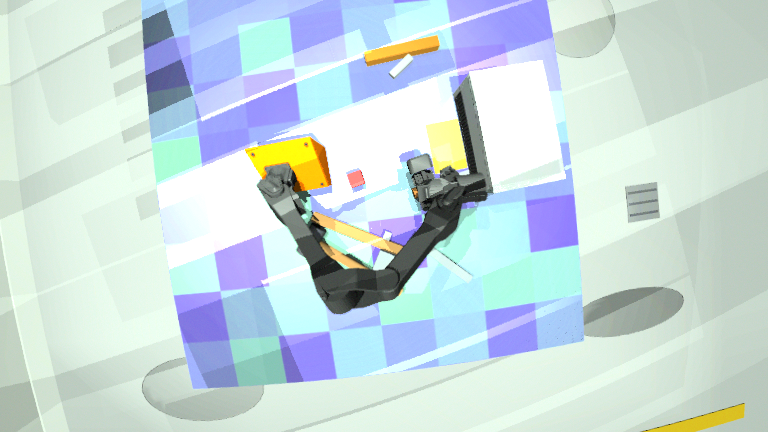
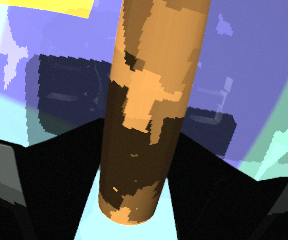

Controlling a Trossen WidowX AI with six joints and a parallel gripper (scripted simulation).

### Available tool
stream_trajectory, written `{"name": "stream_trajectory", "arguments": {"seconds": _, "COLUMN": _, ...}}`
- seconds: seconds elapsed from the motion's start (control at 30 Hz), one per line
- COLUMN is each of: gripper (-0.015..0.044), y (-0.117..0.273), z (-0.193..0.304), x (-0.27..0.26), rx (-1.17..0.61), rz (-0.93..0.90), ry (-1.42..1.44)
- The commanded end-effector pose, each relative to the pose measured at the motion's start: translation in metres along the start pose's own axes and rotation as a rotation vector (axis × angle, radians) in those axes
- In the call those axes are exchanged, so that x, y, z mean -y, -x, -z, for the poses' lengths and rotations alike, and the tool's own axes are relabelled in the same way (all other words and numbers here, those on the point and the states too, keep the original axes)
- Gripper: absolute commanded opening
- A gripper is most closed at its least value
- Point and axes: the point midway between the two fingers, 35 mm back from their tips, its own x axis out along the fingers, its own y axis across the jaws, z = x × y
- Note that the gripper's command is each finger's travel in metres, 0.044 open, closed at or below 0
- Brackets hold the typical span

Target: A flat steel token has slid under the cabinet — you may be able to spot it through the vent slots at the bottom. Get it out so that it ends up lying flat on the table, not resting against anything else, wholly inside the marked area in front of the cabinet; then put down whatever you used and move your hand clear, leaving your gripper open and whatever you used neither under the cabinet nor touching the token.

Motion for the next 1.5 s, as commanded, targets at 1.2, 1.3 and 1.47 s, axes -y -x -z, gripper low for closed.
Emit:
{"name": "stream_trajectory", "arguments": {"seconds": 1.2, "gripper": 0.0000, "y": -0.001, "z": -0.031, "x": -0.011, "rx": 0.005, "rz": 0.001, "ry": -0.008}}
{"name": "stream_trajectory", "arguments": {"seconds": 1.3, "gripper": 0.0000, "y": -0.001, "z": -0.031, "x": -0.014, "rx": 0.005, "rz": 0.001, "ry": -0.008}}
{"name": "stream_trajectory", "arguments": {"seconds": 1.47, "gripper": 0.0000, "y": -0.001, "z": -0.031, "x": -0.020, "rx": 0.005, "rz": 0.001, "ry": -0.008}}
